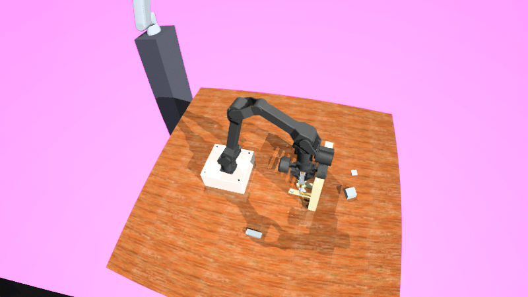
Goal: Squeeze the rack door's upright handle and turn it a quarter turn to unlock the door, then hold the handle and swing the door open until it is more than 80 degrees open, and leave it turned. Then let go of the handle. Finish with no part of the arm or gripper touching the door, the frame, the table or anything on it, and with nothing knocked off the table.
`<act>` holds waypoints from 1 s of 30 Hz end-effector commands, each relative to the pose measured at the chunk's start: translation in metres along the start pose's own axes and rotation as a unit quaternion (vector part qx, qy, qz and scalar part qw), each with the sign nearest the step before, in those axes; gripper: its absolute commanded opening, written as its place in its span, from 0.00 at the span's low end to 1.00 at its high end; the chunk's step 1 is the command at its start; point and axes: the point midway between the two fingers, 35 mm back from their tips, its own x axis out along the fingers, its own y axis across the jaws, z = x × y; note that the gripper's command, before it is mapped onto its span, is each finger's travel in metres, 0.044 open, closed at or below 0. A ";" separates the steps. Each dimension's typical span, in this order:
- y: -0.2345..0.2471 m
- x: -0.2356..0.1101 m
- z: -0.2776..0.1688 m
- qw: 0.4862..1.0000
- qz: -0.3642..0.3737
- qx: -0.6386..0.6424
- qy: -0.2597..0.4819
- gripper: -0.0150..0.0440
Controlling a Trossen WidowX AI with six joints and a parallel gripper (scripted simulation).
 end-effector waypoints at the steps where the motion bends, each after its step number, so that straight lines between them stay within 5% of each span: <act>1: 0.005 0.000 0.003 0.999 0.002 0.037 -0.002 0.27; 30: 0.044 0.000 0.031 0.955 0.004 0.297 -0.002 0.27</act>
